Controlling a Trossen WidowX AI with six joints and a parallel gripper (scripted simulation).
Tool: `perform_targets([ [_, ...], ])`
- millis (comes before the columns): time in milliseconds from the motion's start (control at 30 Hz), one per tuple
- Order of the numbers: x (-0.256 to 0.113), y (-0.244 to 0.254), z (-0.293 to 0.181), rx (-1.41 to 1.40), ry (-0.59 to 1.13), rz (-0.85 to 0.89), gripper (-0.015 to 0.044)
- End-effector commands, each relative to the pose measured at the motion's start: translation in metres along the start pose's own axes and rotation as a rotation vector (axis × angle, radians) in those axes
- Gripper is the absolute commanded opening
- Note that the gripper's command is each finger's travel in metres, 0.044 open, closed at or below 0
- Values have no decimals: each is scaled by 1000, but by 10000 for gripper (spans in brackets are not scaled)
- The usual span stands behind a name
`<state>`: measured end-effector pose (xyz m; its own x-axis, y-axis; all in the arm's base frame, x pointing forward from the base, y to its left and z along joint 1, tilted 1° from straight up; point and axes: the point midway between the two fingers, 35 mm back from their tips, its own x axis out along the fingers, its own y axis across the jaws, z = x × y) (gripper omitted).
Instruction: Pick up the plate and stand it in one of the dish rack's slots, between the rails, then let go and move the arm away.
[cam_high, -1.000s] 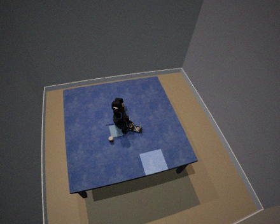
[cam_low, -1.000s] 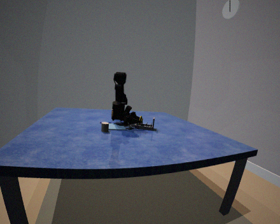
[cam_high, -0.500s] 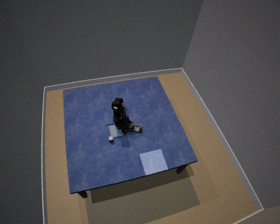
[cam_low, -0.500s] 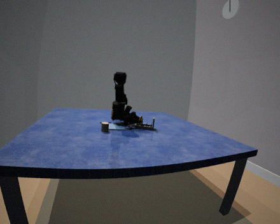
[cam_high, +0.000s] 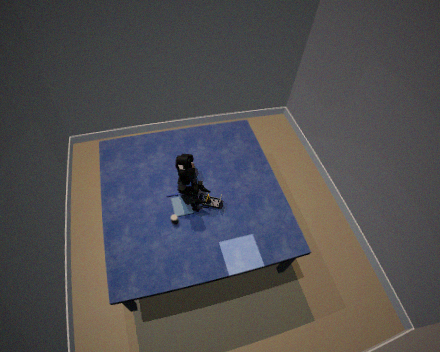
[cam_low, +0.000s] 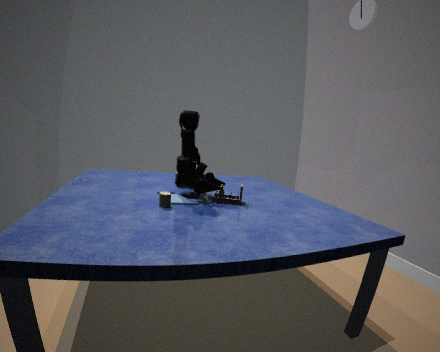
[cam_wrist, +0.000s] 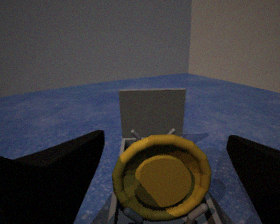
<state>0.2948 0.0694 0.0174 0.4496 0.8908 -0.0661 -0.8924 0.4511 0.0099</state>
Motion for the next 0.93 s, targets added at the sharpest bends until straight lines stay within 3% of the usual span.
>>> perform_targets([
  [0,-2,-3,36,-35,-33,19,400],
  [200,-6,-3,97,-49,-72,58,400],
  [367,-5,-8,99,-33,-71,46,400],
  [900,4,-92,109,246,66,-276,400],
])
